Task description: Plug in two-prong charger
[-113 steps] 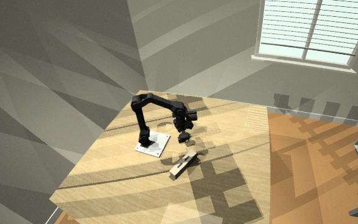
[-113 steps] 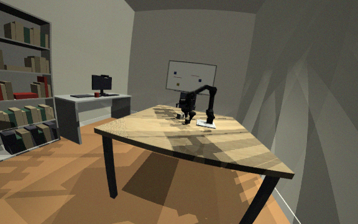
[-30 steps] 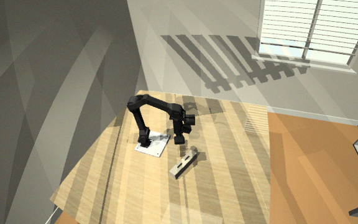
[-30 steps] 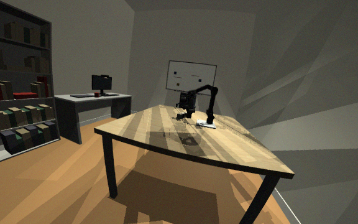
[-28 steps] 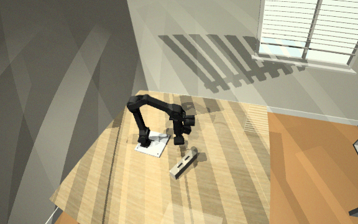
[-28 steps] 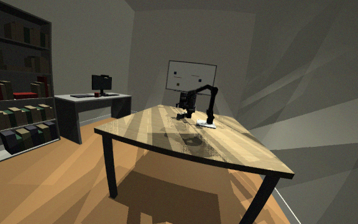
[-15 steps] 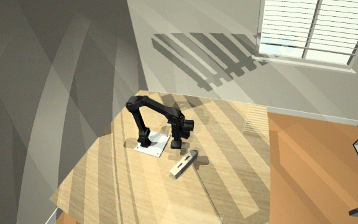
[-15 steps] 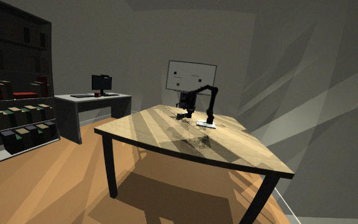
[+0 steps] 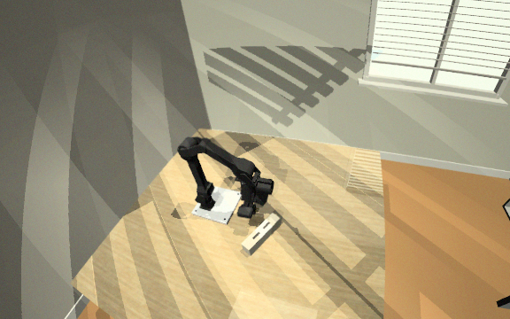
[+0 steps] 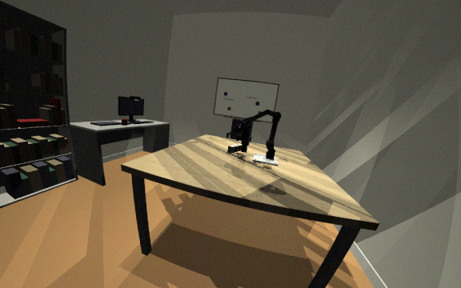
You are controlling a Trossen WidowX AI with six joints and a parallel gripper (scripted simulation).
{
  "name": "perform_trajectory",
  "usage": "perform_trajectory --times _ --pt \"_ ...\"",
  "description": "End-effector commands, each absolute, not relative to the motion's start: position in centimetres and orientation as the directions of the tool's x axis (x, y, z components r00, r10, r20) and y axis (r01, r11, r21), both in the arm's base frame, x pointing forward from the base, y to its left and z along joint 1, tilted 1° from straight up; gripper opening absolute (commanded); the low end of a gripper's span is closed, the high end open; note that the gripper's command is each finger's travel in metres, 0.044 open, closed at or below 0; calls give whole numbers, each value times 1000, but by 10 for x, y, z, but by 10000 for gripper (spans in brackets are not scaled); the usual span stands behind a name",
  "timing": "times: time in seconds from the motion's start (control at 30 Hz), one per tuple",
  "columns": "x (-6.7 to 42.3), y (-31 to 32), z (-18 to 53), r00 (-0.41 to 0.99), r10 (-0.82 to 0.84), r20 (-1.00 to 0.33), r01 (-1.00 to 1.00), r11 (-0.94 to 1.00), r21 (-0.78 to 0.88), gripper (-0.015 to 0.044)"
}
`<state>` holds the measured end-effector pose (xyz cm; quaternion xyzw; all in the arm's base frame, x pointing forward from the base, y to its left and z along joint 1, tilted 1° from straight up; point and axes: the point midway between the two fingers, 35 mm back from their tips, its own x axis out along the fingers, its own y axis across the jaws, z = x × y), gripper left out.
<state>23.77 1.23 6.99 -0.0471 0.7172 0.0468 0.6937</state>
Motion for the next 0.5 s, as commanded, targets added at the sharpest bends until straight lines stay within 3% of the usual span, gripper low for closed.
perform_trajectory --times 0.0,0.47 --pt "234 6 66 -38 3 -999 -90 996 6 0" --pt "227 -18 59 -38 10 -999 49 999 8 0"
